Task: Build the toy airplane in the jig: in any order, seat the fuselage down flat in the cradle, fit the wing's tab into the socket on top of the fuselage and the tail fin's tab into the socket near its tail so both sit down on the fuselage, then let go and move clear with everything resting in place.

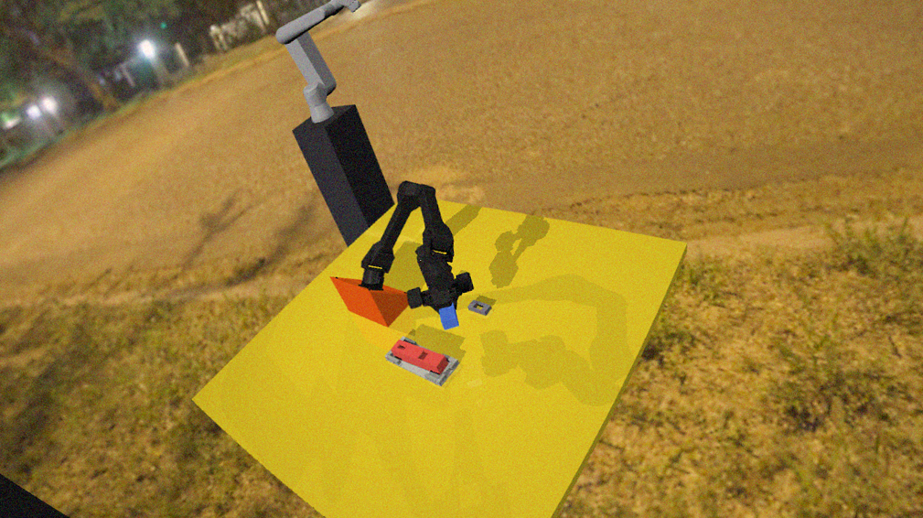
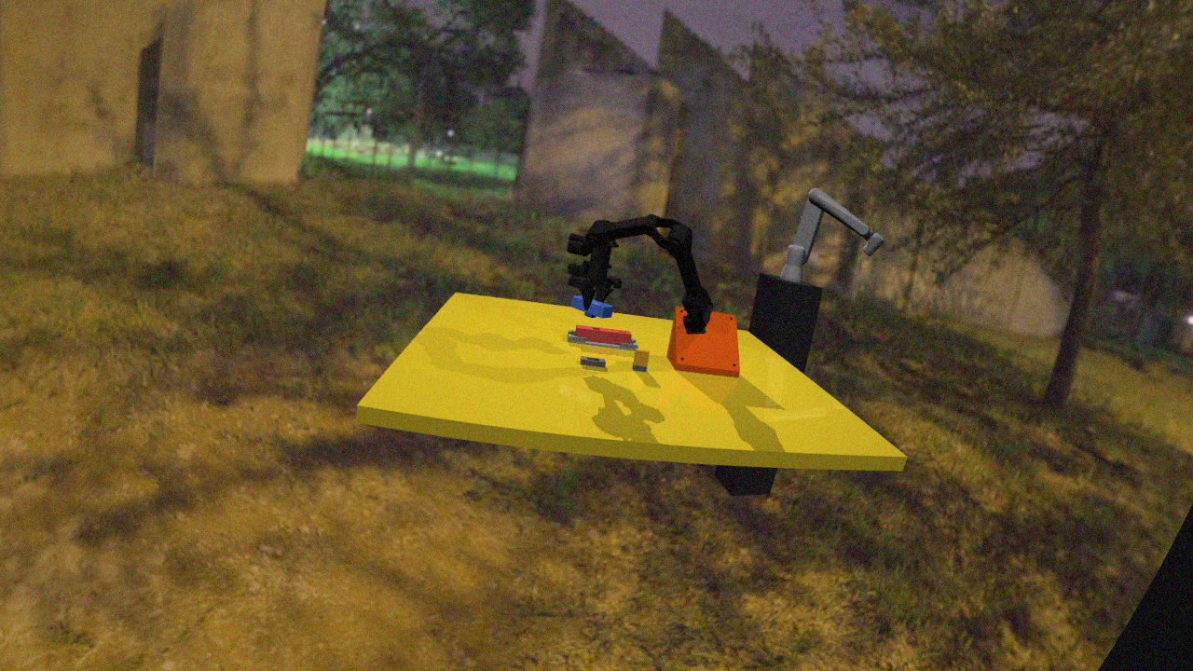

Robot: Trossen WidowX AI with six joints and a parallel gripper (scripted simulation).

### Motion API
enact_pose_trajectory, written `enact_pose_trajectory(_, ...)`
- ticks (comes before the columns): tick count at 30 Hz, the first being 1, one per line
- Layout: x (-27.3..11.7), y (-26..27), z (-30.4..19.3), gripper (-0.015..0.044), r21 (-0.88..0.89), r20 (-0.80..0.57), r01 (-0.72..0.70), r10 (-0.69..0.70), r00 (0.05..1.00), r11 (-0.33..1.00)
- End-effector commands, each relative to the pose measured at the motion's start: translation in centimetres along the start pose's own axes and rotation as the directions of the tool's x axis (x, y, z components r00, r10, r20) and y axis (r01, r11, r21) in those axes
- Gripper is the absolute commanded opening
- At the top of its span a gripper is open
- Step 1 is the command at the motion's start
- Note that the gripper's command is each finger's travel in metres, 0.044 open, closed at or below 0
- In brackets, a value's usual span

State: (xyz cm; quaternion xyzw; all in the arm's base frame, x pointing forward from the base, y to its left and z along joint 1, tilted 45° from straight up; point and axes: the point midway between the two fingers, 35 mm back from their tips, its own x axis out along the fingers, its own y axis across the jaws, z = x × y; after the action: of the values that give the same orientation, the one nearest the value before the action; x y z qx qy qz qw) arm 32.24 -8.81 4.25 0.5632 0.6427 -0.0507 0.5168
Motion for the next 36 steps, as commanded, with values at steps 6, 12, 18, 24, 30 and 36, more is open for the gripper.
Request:
enact_pose_trajectory(6,0.5,-2.6,1.9,0.0,0.178,0.001,0.004,-0.005,1.0,0.984)
enact_pose_trajectory(12,0.9,-4.3,2.9,0.0,0.288,-0.001,0.006,-0.006,1.0,0.958)
enact_pose_trajectory(18,1.4,-6.0,3.8,0.0,0.396,-0.005,0.007,-0.006,1.0,0.918)
enact_pose_trajectory(24,1.9,-7.7,4.6,0.0,0.499,-0.009,0.009,-0.005,1.0,0.867)
enact_pose_trajectory(30,2.4,-9.5,5.3,0.0,0.595,-0.014,0.011,-0.003,1.0,0.804)
enact_pose_trajectory(36,2.9,-11.1,5.8,0.0,0.673,-0.019,0.013,-0.001,1.0,0.74)
